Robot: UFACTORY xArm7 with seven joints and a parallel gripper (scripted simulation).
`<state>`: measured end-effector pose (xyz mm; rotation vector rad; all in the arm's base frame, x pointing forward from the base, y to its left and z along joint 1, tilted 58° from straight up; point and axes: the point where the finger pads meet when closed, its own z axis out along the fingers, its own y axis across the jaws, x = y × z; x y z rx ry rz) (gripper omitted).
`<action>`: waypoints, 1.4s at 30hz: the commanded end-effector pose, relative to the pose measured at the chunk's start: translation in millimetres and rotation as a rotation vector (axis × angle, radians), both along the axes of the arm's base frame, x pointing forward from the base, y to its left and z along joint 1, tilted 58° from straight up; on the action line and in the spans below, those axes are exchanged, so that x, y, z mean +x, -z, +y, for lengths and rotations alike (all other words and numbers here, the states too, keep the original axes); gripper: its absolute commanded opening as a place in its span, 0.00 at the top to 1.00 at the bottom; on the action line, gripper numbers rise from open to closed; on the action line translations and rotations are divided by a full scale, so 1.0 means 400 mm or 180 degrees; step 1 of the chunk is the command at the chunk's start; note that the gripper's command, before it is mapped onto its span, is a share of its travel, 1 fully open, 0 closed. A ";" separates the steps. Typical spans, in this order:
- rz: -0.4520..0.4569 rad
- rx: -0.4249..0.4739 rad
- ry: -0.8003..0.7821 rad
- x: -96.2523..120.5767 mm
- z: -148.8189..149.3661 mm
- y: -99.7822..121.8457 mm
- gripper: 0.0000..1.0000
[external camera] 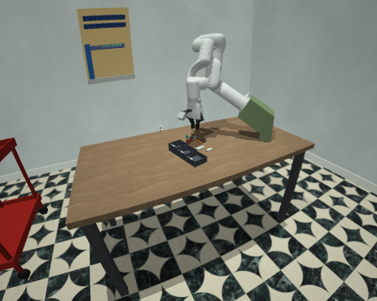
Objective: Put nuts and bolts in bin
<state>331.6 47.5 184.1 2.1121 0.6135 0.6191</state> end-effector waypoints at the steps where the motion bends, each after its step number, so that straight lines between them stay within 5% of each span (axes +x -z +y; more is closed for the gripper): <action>1: -0.0288 0.0303 0.0272 -0.004 -0.009 0.001 0.71; 42: -0.0286 0.0307 0.0270 -0.009 -0.025 0.002 0.71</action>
